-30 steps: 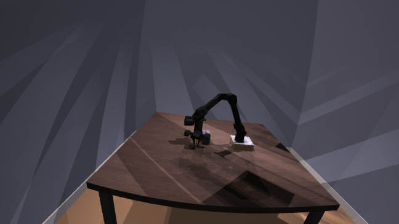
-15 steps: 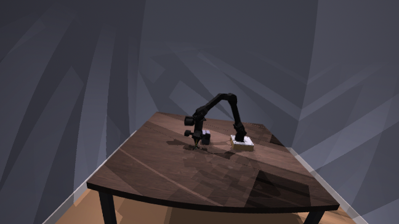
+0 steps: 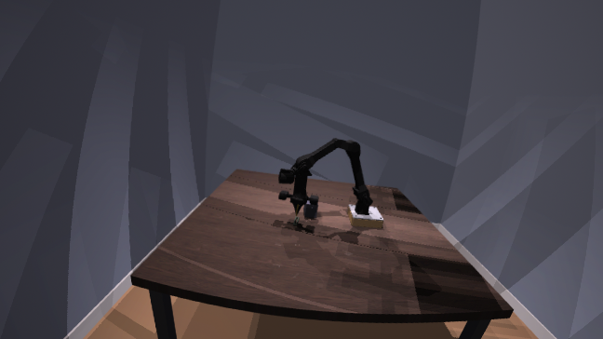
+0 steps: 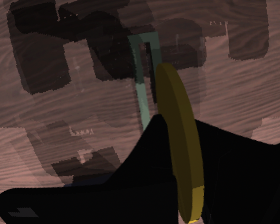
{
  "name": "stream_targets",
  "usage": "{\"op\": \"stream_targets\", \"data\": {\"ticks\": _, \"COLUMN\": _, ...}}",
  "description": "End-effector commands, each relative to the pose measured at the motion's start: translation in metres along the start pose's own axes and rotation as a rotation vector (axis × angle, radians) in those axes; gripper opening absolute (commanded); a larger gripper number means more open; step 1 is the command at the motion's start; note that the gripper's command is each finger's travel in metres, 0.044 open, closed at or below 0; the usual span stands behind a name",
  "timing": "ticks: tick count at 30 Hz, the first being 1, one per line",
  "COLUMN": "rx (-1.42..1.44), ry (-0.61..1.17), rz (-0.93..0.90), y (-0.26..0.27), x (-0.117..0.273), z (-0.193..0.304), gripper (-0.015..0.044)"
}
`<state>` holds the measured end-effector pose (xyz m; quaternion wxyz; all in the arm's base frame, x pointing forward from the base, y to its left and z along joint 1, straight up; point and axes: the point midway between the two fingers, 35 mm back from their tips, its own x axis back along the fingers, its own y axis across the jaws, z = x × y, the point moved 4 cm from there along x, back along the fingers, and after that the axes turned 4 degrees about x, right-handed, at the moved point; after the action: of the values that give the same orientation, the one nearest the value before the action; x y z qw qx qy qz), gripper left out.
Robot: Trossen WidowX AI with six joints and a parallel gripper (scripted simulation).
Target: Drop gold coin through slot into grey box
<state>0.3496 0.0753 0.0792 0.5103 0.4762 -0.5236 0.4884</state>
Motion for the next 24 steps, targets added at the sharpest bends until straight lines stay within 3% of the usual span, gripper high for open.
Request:
{"op": "stream_targets", "data": {"ticks": 1, "rx": 0.003, "ry": -0.006, "rz": 0.006, "y": -0.002, "x": 0.011, "z": -0.001, "gripper": 0.0}}
{"op": "stream_targets", "data": {"ticks": 24, "rx": 0.022, "ry": -0.006, "rz": 0.006, "y": 0.003, "x": 0.06, "z": 0.001, "gripper": 0.0}}
